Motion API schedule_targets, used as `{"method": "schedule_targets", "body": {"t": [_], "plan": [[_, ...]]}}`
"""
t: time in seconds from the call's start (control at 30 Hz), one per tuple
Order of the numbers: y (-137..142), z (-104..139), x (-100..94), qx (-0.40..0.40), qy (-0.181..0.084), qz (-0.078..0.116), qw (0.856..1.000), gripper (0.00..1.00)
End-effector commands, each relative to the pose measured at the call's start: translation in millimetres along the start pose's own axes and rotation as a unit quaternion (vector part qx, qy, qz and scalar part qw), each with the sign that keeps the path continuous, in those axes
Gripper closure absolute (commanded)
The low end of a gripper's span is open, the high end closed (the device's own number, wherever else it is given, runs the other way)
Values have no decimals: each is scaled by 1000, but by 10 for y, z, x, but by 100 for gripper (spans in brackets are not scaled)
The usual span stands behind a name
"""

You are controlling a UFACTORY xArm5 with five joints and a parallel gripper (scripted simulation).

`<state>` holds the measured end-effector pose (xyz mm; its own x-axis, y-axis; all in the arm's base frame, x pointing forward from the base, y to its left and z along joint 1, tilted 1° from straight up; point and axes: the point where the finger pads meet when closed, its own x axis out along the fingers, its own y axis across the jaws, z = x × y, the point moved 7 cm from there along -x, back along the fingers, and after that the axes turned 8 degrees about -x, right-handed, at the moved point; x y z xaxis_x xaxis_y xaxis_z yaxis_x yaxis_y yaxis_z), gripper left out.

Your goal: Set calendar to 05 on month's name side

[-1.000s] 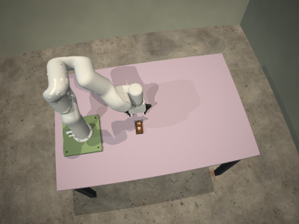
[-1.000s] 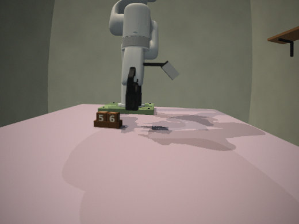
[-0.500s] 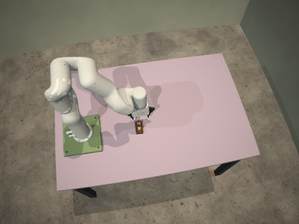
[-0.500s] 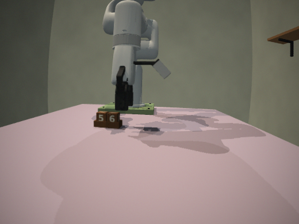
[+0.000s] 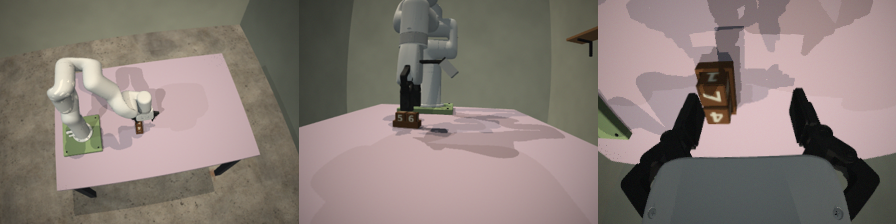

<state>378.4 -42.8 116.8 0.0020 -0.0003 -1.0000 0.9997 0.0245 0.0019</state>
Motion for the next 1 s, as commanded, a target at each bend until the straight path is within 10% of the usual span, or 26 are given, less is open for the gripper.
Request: {"method": "schedule_targets", "body": {"t": [0.0,0.97], "plan": [[62,98,-9,0,0,1,1000,0],[316,606,-17,0,-1,2,1000,0]]}}
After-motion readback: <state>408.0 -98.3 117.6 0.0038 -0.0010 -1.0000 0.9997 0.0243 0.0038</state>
